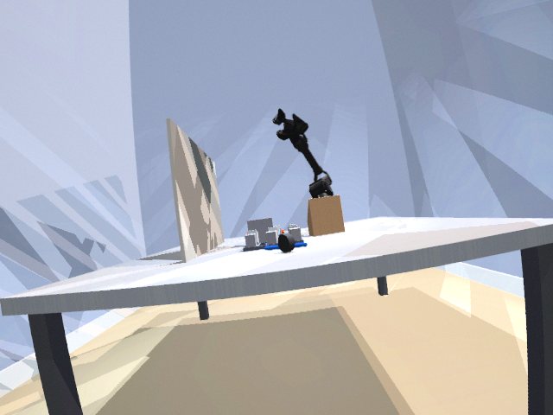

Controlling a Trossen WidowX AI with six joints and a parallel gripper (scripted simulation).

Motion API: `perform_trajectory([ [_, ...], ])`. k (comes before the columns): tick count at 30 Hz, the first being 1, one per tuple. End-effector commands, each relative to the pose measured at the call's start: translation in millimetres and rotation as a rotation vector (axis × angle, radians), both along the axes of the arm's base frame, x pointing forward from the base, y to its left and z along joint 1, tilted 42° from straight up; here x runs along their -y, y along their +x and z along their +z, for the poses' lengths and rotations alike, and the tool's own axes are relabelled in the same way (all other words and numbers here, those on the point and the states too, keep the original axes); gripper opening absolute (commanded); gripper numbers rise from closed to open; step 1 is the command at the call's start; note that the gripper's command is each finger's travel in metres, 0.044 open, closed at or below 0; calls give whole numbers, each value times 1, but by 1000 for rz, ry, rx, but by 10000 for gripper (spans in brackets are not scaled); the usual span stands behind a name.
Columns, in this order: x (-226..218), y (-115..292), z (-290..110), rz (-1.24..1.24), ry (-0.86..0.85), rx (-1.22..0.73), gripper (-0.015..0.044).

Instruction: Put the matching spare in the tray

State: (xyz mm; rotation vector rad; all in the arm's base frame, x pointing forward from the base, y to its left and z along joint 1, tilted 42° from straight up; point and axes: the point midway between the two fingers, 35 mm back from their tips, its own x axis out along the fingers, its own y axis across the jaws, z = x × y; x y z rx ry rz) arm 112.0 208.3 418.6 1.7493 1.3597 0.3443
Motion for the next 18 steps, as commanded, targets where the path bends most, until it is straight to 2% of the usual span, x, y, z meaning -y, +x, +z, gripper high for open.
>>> perform_trajectory([
  [1,0,0,0,0,0,0,426],
  [8,-2,10,-5,-23,-43,15,440],
  [13,-6,79,-49,-148,-381,104,440],
  [18,9,142,-101,-173,-773,159,440],
])
